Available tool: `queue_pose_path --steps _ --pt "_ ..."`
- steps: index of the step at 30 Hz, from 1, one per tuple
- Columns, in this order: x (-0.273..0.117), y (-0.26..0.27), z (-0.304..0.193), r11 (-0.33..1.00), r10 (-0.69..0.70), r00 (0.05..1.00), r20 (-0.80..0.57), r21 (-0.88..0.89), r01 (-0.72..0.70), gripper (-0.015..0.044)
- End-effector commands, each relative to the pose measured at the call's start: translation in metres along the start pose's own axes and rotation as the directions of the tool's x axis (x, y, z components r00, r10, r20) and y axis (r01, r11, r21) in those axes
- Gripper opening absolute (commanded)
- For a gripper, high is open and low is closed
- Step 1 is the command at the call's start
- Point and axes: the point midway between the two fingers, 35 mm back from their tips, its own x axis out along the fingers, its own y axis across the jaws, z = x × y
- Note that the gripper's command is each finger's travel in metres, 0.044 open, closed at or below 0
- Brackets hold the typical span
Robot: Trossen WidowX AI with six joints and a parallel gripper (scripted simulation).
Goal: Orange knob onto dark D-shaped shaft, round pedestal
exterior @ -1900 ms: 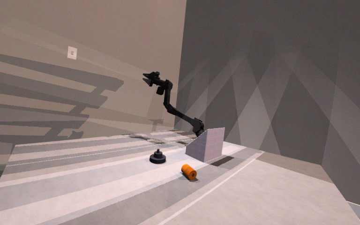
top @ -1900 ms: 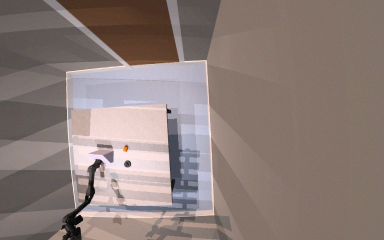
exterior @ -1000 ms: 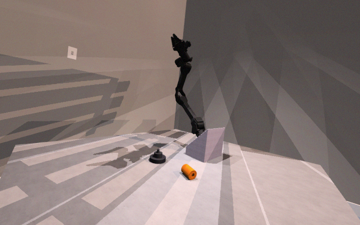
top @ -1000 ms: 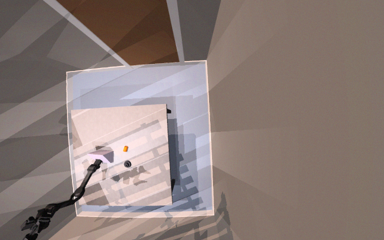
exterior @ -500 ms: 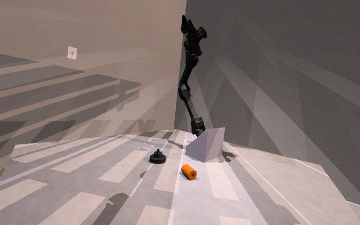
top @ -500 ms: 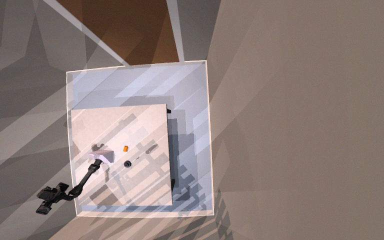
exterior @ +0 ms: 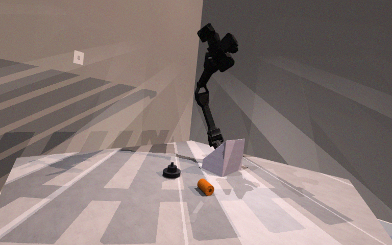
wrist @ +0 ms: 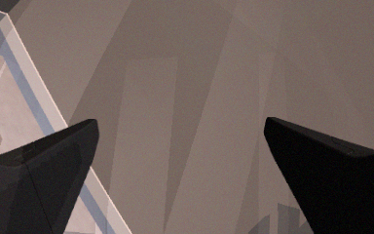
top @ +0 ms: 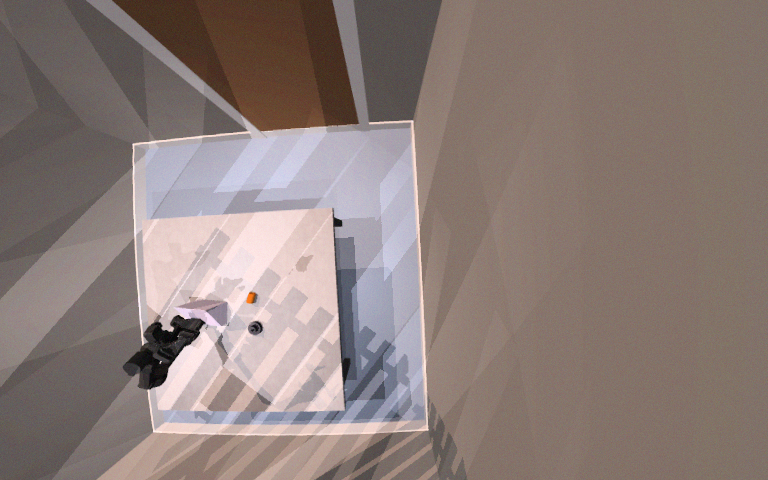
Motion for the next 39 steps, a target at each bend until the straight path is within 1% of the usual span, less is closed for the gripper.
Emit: queue_pose_path --steps 1,4,7,12,17,20,23,25,30,34,39 --pt "0.034 0.062 -0.027 0.984 0.178 0.980 -0.091 0.022 -0.177 0.0440" --pt "0.051 0.107 -0.049 0.954 0.301 0.940 -0.163 0.053 -0.297 0.0440" --pt "0.063 0.151 -0.075 0.908 0.420 0.876 -0.236 0.098 -0.408 0.0440" --pt "0.067 0.225 -0.121 0.799 0.599 0.715 -0.361 0.202 -0.566 0.0440" --pt "0.051 0.296 -0.171 0.658 0.736 0.481 -0.476 0.340 -0.671 0.0440" --pt "0.031 0.335 -0.202 0.564 0.790 0.303 -0.534 0.436 -0.702 0.0440" --pt "0.004 0.370 -0.231 0.469 0.811 0.102 -0.576 0.534 -0.703 0.0440" --pt "0.000 0.374 -0.235 0.456 0.811 0.074 -0.581 0.548 -0.701 0.0440" --pt "0.000 0.375 -0.236 0.456 0.811 0.074 -0.581 0.548 -0.701 0.0440" --pt "0.002 0.393 -0.249 0.457 0.810 0.073 -0.582 0.548 -0.701 0.0440" --pt "0.002 0.394 -0.250 0.457 0.810 0.073 -0.582 0.548 -0.701 0.0440"
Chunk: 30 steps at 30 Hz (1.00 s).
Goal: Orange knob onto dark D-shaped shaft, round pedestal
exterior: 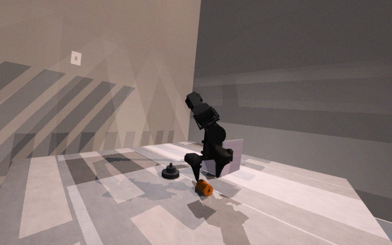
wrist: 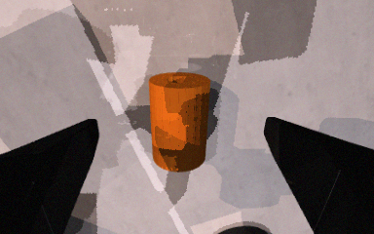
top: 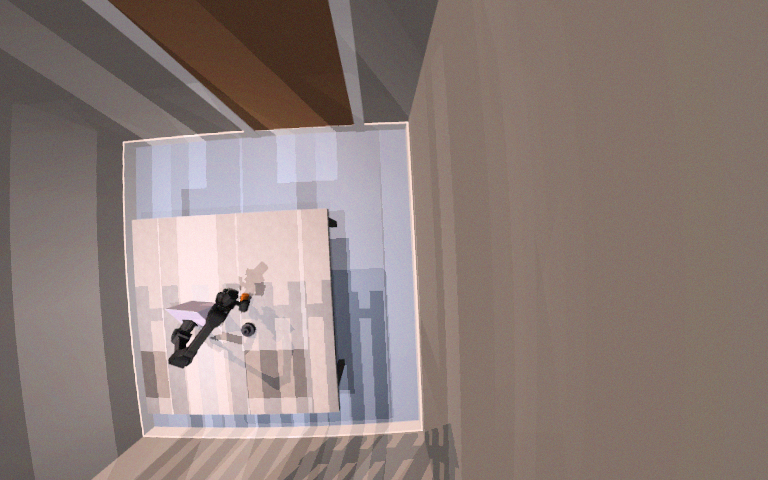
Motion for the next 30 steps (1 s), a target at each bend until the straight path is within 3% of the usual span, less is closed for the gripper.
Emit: queue_pose_path --steps 1,30 --pt "0.006 0.001 -0.001 1.000 -0.001 1.000 -0.005 -0.007 0.000 0.0440" --pt "0.050 0.001 -0.001 1.000 -0.002 1.000 -0.007 -0.007 0.001 0.0440"
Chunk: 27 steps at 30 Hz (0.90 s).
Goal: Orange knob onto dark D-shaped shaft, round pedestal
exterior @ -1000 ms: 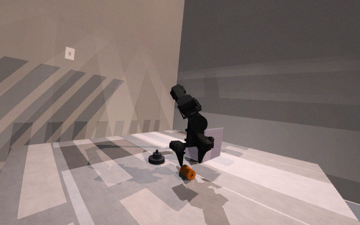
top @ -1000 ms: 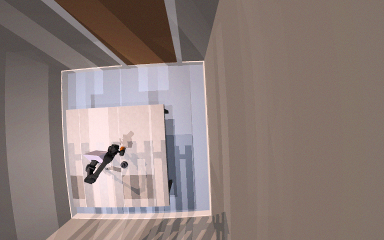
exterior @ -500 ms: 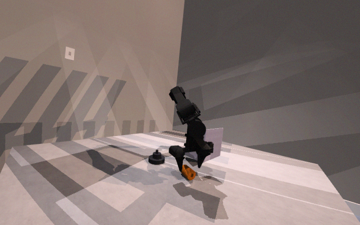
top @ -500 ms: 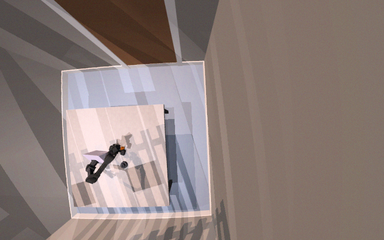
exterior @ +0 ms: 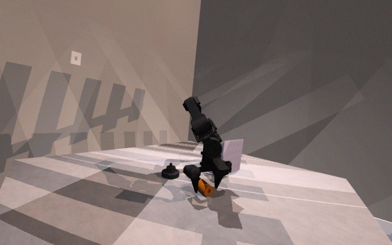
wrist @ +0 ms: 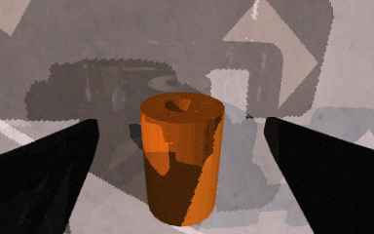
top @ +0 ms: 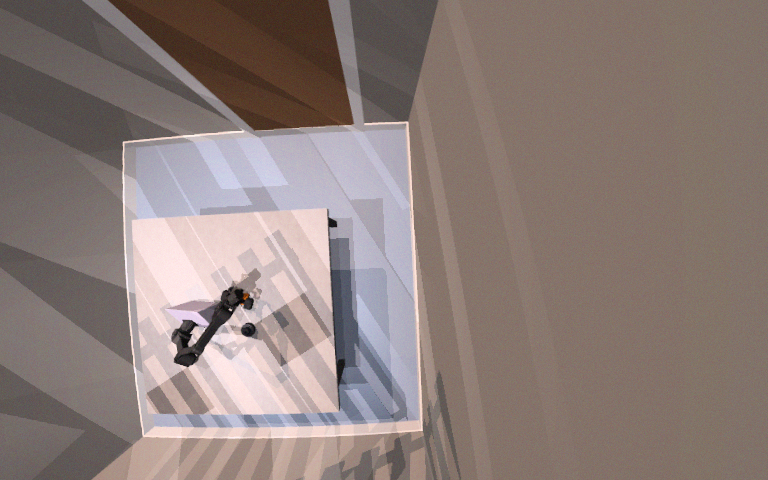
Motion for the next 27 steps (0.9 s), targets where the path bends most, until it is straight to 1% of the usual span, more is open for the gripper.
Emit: queue_pose_path --steps 1,7,8,17,27 --pt "0.0059 0.0012 -0.0015 1.000 0.002 1.000 -0.007 -0.007 -0.002 0.0414" --pt "0.0059 0.0012 -0.0015 1.000 0.002 1.000 -0.007 -0.007 -0.002 0.0256" --pt "0.0059 0.0012 -0.0015 1.000 0.002 1.000 -0.007 -0.007 -0.002 0.0240" --pt "0.0059 0.0012 -0.0015 1.000 0.002 1.000 -0.007 -0.007 -0.002 0.0240" --pt "0.0059 0.0012 -0.0015 1.000 0.002 1.000 -0.007 -0.007 -0.002 0.0179"
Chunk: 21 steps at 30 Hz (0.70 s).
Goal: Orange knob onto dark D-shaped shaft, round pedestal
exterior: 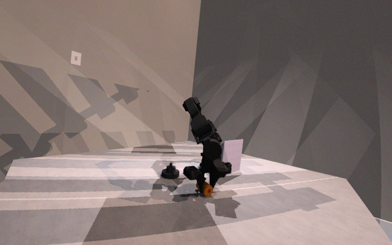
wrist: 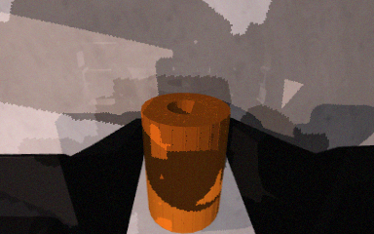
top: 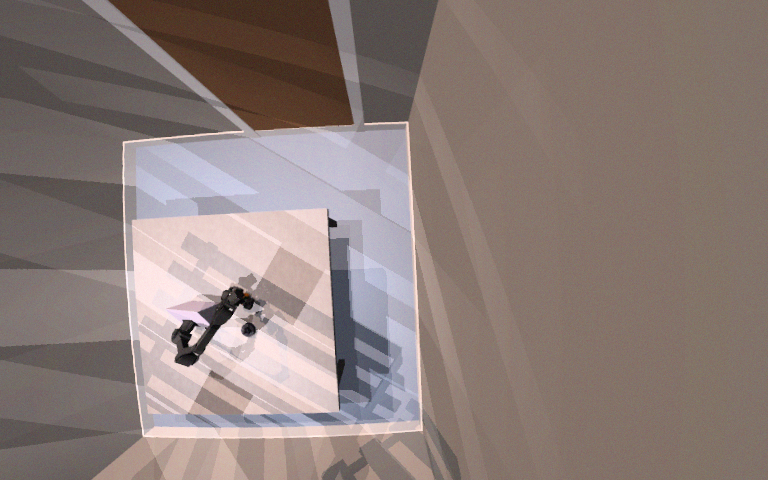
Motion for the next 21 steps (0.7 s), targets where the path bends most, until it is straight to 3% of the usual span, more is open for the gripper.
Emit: queue_pose_path --steps 1,6,21 --pt "0.001 0.000 0.000 1.000 -0.001 1.000 -0.002 -0.005 0.001 0.0179" --pt "-0.001 0.000 -0.002 1.000 0.000 1.000 0.030 -0.002 0.000 0.0179" --pt "-0.010 0.000 -0.015 1.000 0.003 0.957 0.291 -0.002 -0.002 0.0179"
